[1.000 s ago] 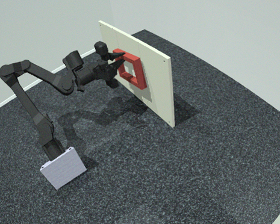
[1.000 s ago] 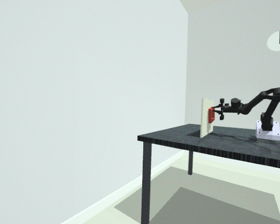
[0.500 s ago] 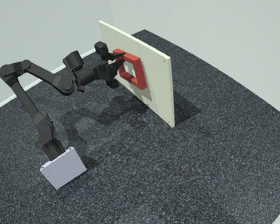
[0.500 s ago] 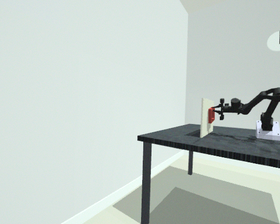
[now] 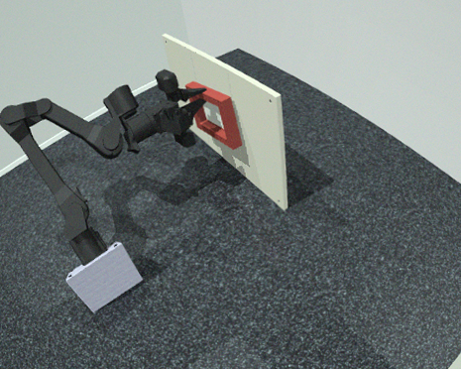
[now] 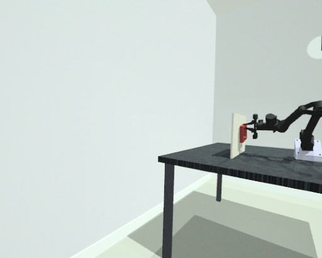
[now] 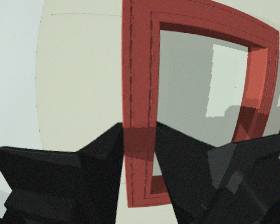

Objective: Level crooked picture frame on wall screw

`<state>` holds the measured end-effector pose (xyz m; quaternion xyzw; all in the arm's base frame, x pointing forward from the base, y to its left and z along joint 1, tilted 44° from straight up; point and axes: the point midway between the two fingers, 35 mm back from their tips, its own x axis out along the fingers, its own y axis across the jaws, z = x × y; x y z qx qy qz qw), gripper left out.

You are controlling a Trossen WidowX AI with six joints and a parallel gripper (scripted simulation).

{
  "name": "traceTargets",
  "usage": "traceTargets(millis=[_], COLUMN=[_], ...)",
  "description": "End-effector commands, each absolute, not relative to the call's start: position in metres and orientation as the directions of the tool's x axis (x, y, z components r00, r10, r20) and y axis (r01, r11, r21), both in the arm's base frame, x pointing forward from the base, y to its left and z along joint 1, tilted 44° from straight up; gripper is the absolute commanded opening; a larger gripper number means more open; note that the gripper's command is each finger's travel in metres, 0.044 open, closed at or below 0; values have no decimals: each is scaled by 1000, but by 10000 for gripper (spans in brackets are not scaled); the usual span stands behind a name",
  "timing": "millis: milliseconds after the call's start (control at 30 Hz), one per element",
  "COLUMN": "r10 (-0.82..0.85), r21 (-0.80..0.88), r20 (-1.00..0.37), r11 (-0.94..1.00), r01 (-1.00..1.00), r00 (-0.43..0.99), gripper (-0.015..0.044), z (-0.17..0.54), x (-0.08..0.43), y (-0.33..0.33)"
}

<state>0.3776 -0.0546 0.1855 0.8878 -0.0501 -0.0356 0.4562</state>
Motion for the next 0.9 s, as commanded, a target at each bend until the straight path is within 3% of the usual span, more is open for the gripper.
traceTargets(millis=[0,867], r10=[-132,-126], r21=[812,779], r20=[-16,-17], r11=[-580,-624], r01=[-64,-66], r00=[991,992], gripper=[0,0], z=[184,184], x=[378,378], y=[-55,-54])
